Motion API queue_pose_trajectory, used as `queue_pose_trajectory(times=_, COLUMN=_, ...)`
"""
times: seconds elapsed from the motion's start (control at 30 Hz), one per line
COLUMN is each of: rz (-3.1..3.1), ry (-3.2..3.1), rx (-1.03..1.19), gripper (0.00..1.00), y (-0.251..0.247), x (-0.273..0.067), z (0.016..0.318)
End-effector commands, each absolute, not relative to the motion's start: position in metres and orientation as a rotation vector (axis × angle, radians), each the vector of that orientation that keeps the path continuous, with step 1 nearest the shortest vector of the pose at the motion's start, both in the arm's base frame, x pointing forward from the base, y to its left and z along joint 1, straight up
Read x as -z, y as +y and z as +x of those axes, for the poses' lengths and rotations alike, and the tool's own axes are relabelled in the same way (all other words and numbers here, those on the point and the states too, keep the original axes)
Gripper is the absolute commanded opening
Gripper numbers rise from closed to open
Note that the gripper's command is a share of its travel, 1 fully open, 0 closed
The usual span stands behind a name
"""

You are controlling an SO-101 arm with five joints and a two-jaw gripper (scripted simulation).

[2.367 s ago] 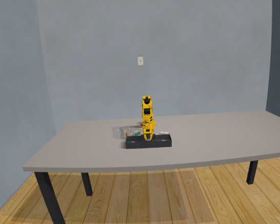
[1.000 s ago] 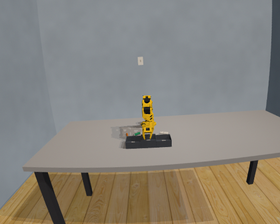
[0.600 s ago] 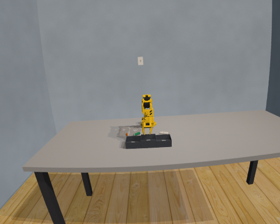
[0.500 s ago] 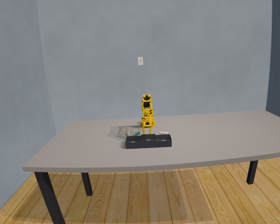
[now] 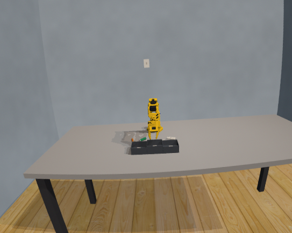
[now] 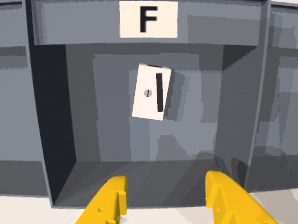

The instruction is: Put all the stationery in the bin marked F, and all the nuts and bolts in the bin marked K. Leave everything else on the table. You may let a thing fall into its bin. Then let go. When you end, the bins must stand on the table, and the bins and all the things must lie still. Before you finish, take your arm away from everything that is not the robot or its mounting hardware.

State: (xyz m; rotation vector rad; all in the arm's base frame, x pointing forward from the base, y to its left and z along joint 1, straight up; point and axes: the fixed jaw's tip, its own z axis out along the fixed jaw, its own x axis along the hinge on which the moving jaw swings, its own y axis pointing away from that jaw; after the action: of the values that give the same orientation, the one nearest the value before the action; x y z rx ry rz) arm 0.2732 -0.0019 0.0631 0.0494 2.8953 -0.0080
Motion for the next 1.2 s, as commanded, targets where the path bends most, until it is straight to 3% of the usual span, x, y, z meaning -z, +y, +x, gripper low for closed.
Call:
queue_pose_trajectory(times=0.0, rz=0.05, ry=2.808, rx=0.005, gripper=0.17, y=0.0, x=-0.083, z=0.281)
queue_pose_trajectory(times=0.37, rz=0.044, ry=2.831, rx=0.015, gripper=0.17, y=-0.006, x=-0.082, z=0.274)
queue_pose_trajectory(times=0.93, rz=-0.021, ry=3.041, rx=0.039, gripper=0.22, y=-0.045, x=-0.07, z=0.209)
queue_pose_trajectory(times=1.17, rz=-0.032, ry=3.073, rx=0.031, gripper=0.23, y=-0.049, x=-0.068, z=0.198)
